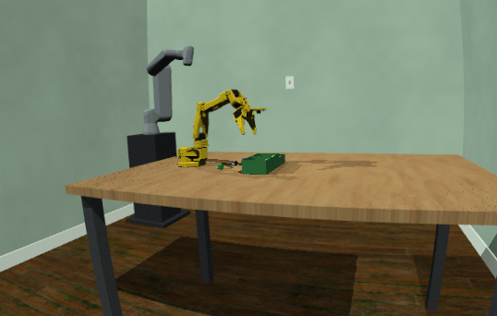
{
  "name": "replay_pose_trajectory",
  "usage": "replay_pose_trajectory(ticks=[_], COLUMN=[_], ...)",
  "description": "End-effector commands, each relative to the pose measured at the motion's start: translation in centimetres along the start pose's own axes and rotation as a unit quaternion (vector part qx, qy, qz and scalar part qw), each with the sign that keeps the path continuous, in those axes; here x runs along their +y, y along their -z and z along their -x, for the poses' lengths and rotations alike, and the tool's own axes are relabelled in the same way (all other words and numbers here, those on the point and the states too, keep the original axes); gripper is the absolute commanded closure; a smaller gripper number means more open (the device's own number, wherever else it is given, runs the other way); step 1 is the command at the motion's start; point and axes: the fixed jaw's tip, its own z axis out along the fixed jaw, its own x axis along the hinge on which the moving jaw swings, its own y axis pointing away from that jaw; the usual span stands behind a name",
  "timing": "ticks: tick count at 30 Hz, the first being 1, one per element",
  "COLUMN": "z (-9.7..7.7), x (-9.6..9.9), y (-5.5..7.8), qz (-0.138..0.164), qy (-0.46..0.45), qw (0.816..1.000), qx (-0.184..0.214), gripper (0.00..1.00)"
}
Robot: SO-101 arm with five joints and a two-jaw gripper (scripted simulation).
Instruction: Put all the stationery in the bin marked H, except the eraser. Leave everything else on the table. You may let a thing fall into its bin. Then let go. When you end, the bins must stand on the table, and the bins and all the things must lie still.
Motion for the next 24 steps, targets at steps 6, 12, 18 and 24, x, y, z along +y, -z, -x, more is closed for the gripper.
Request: replay_pose_trajectory(ticks=[6,12,18,24], z=[-0.3,-7.2,-11.2,-11.2], x=[1.1,3.2,3.6,3.6], y=[2.5,4.9,5.7,5.7], qz=[0.011,0.036,0.047,0.047], qy=[0.019,0.101,0.146,0.146], qw=[1.0,0.992,0.981,0.981], qx=[-0.017,0.07,0.115,0.115], gripper=[0.64,0.64,0.64,0.64])
